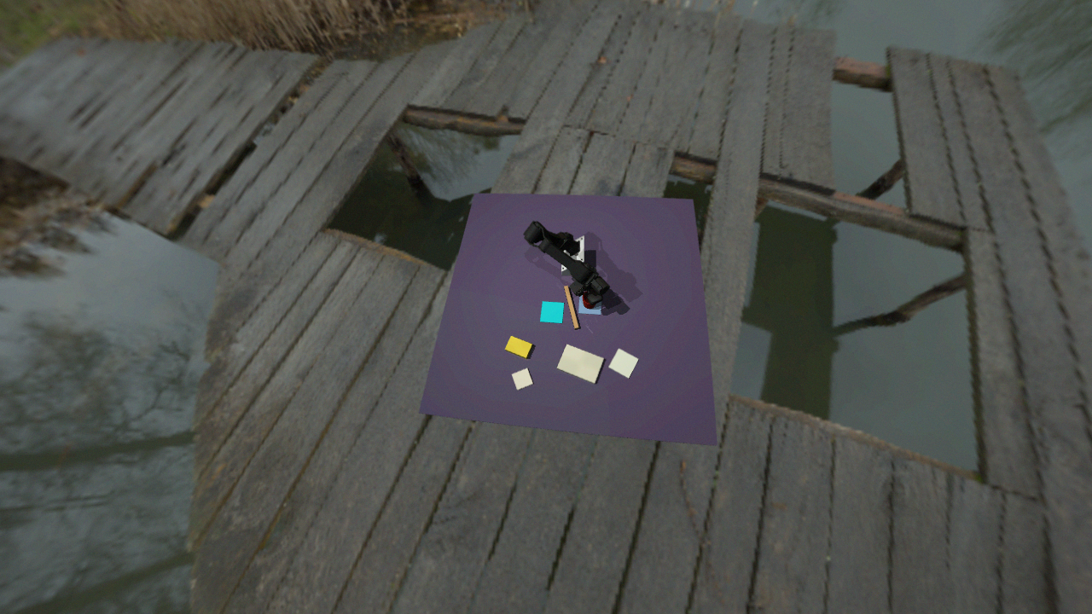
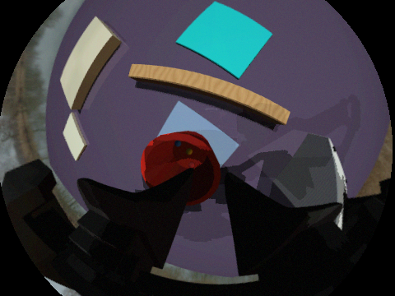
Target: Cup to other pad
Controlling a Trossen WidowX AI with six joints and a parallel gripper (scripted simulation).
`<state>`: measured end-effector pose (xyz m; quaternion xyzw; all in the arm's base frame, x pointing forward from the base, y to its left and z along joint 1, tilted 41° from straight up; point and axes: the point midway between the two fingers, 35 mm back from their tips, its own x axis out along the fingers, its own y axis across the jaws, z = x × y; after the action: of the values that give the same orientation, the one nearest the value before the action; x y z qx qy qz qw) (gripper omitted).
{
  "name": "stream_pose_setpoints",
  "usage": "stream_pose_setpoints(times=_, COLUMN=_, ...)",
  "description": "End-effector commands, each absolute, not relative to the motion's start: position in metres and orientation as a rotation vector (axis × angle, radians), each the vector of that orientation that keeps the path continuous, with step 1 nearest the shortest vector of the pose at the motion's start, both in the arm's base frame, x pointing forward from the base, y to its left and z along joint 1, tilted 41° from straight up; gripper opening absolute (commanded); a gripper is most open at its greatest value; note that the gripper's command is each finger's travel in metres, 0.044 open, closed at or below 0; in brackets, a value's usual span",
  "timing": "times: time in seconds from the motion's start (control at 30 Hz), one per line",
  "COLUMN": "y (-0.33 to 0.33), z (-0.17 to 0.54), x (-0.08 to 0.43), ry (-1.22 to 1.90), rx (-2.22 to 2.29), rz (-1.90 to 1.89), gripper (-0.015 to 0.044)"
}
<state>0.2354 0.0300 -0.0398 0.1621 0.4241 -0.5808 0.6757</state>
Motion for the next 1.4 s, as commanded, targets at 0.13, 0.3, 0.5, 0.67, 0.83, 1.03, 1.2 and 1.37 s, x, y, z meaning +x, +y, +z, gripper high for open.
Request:
stream_pose_setpoints(times=0.13, y=0.02, z=-0.05, x=0.233, ry=0.955, rx=0.353, rz=-1.307, gripper=0.0148)
stream_pose_setpoints(times=0.3, y=0.015, z=-0.056, x=0.232, ry=0.954, rx=0.352, rz=-1.307, gripper=0.0148)
stream_pose_setpoints(times=0.5, y=0.009, z=-0.062, x=0.23, ry=0.953, rx=0.351, rz=-1.308, gripper=0.0148)
stream_pose_setpoints(times=0.67, y=0.008, z=-0.063, x=0.23, ry=0.953, rx=0.351, rz=-1.308, gripper=0.0148)
stream_pose_setpoints(times=0.83, y=0.01, z=-0.062, x=0.232, ry=0.953, rx=0.36, rz=-1.309, gripper=0.0056)
stream_pose_setpoints(times=1.03, y=0.01, z=-0.062, x=0.232, ry=0.953, rx=0.36, rz=-1.309, gripper=0.0016)
stream_pose_setpoints(times=1.2, y=0.01, z=-0.061, x=0.232, ry=0.953, rx=0.36, rz=-1.309, gripper=0.0)
stream_pose_setpoints(times=1.37, y=0.018, z=-0.053, x=0.233, ry=0.954, rx=0.359, rz=-1.308, gripper=0.0)
